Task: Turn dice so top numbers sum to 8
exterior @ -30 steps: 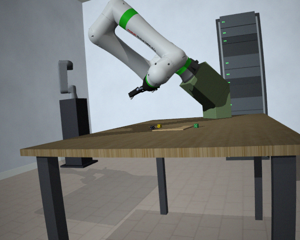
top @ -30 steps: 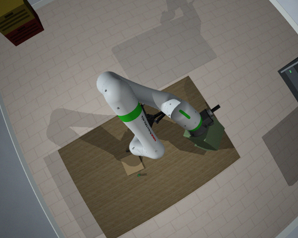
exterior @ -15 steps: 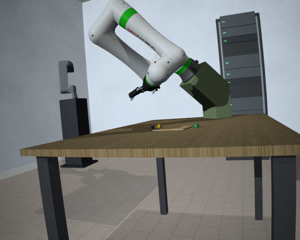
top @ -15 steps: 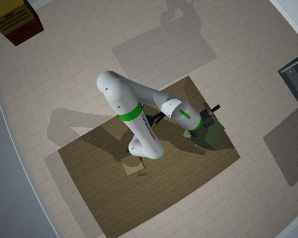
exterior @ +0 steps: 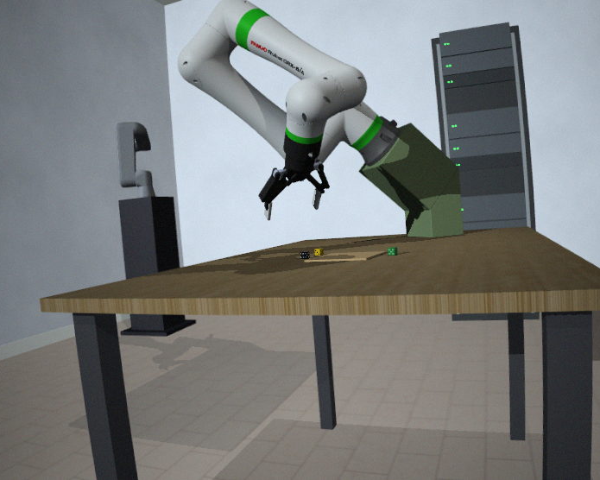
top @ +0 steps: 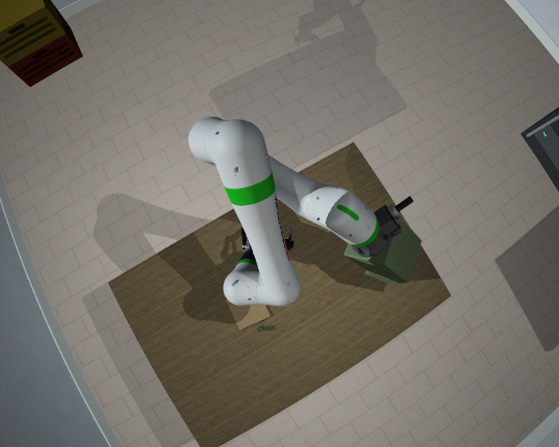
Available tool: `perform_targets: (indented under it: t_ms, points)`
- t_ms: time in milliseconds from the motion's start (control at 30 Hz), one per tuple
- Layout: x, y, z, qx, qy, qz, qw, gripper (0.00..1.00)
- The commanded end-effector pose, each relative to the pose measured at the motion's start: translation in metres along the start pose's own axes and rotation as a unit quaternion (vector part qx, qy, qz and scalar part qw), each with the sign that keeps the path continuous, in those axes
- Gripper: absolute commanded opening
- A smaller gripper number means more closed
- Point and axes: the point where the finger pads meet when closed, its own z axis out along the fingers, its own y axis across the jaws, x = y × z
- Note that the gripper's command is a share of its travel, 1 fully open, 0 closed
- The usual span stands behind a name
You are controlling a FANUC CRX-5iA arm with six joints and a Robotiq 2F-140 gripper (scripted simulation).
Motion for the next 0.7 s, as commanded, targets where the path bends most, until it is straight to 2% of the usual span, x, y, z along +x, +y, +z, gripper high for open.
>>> perform_targets:
  t_ms: [0,133,167,200,300,333,400,467,500,533,600,633,667]
  points:
    - [0.046,0.015,-0.029,-0.013,0.086,0.007,0.996,1.00]
    - [0.078,0.028,-0.065,-0.024,0.157,0.011,0.987,1.00]
    - [0.079,0.029,-0.067,-0.025,0.161,0.011,0.987,1.00]
    - [0.092,0.035,-0.085,-0.030,0.192,0.012,0.981,1.00]
    - [0.111,0.044,-0.118,-0.040,0.245,0.013,0.969,1.00]
    - [0.113,0.045,-0.122,-0.041,0.251,0.013,0.967,1.00]
    - [0.127,0.053,-0.154,-0.049,0.297,0.013,0.954,1.00]
    - [0.127,0.053,-0.154,-0.049,0.297,0.013,0.954,1.00]
    - [0.133,0.057,-0.171,-0.054,0.319,0.013,0.946,1.00]
    - [0.142,0.063,-0.200,-0.061,0.358,0.012,0.932,1.00]
    - [0.143,0.064,-0.204,-0.062,0.362,0.012,0.930,1.00]
    - [0.146,0.066,-0.219,-0.066,0.381,0.012,0.922,1.00]
    - [0.147,0.067,-0.221,-0.067,0.384,0.012,0.921,1.00]
